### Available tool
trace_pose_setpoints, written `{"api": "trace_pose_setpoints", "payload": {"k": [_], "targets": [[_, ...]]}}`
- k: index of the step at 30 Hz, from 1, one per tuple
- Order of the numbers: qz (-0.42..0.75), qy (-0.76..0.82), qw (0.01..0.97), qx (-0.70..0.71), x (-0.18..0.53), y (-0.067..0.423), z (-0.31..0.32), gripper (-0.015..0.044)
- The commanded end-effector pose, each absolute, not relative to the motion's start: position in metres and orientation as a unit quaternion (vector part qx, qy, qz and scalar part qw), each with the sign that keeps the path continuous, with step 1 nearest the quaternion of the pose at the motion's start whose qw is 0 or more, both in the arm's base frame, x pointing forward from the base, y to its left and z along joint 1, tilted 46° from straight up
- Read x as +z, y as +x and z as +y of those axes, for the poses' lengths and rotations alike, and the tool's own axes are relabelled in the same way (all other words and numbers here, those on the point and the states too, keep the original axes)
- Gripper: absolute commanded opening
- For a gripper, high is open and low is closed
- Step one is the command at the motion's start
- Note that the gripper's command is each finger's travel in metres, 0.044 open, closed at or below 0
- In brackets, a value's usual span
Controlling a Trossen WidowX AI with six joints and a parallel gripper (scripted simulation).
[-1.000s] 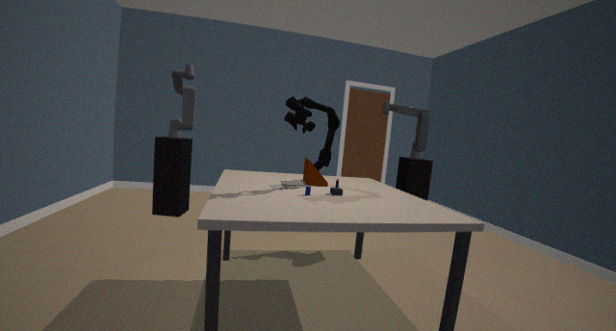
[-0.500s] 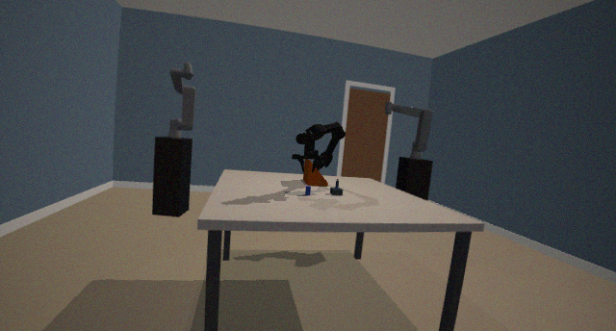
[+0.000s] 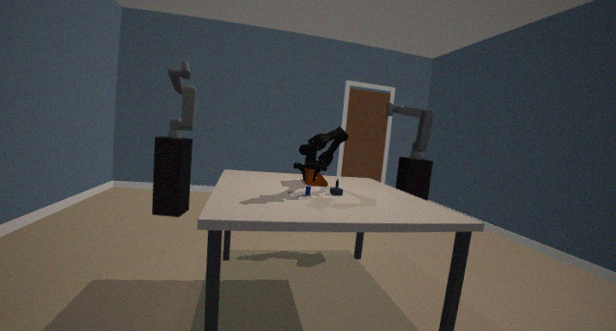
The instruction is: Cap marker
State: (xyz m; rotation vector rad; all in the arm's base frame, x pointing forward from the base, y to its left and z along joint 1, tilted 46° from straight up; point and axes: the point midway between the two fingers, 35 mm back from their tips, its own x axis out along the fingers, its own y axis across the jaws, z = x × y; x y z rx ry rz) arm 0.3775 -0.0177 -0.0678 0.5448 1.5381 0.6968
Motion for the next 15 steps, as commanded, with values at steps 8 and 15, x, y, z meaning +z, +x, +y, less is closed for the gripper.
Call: {"api": "trace_pose_setpoints", "payload": {"k": [8,15], "targets": [[0.67,0.242,0.632,0.303,-0.081,0.378,-0.003,0.0243],[0.67,0.242,0.632,0.303,-0.09,0.378,0.005,0.0243]]}}
